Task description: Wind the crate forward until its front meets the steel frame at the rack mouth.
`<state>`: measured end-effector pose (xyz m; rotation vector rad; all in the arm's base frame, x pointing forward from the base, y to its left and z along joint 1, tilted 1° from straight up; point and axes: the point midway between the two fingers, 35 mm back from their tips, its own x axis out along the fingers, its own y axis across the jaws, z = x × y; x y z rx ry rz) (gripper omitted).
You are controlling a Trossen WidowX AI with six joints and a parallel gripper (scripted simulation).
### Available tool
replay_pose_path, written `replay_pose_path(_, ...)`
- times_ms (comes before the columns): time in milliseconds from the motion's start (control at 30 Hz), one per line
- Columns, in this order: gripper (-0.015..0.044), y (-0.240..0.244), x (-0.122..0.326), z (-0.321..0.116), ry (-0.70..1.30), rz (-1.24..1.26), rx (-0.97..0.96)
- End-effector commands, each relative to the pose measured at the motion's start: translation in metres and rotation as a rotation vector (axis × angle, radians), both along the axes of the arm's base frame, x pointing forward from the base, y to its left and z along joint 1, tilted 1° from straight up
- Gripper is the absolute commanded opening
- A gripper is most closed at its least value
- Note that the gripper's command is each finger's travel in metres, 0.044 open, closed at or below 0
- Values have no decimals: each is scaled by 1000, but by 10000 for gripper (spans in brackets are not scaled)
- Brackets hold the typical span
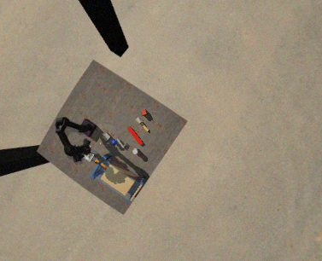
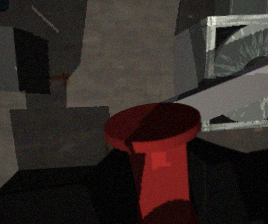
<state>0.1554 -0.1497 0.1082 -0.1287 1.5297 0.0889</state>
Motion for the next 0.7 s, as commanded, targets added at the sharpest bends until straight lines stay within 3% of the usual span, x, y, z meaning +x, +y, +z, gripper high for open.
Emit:
replay_pose_path(0, 0, -7, -14, -3, 33, -20, -12)
replay_pose_path(667, 0, -23, -36, -2, 35, -20, -14)
